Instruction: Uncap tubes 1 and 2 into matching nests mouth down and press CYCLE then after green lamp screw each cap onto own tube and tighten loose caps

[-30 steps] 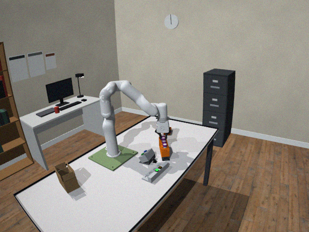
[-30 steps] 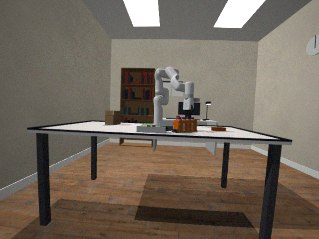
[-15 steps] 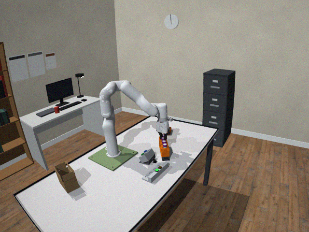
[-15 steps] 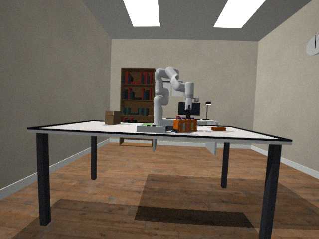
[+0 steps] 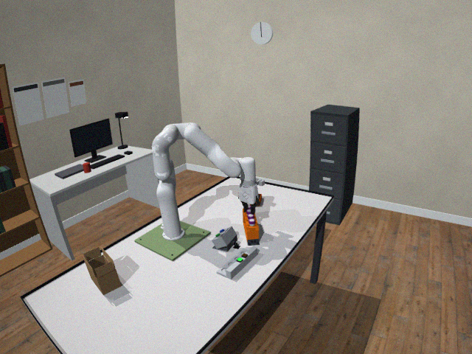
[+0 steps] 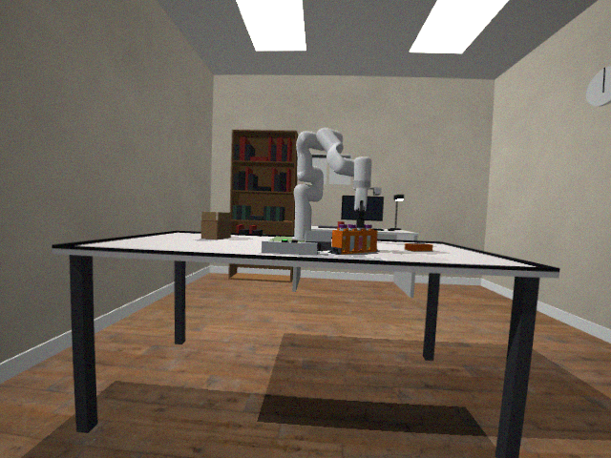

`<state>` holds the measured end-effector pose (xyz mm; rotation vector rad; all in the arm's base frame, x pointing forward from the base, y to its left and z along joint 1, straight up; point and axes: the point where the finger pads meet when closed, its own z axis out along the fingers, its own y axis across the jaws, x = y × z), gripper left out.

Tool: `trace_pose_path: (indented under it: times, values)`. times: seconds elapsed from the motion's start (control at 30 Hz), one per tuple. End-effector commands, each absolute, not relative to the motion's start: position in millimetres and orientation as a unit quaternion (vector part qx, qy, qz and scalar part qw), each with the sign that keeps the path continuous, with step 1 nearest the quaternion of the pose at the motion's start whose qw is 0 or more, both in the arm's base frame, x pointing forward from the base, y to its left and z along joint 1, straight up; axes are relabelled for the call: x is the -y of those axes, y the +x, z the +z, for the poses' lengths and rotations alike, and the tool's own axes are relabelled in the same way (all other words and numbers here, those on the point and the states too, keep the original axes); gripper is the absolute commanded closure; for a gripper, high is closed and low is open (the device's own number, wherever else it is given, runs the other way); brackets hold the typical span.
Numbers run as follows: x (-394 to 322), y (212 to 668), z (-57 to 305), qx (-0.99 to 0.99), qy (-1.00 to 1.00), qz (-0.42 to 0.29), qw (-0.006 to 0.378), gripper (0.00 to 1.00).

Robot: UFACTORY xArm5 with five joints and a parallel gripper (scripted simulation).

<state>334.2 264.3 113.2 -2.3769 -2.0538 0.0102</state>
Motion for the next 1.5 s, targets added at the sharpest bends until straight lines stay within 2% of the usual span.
trace_pose_path:
  times: [0.0,0.13,0.63,1.47]
  values:
    - [-265.4,335.4,115.3,0.654,-0.757,0.001,-0.003,0.54]
    - [-265.4,335.4,115.8,0.757,-0.653,0.001,-0.003,0.54]
    - [-265.4,335.4,115.8,0.893,-0.449,0.002,-0.002,0.54]
    - [-265.4,335.4,115.8,0.997,-0.073,0.003,-0.001,0.54]
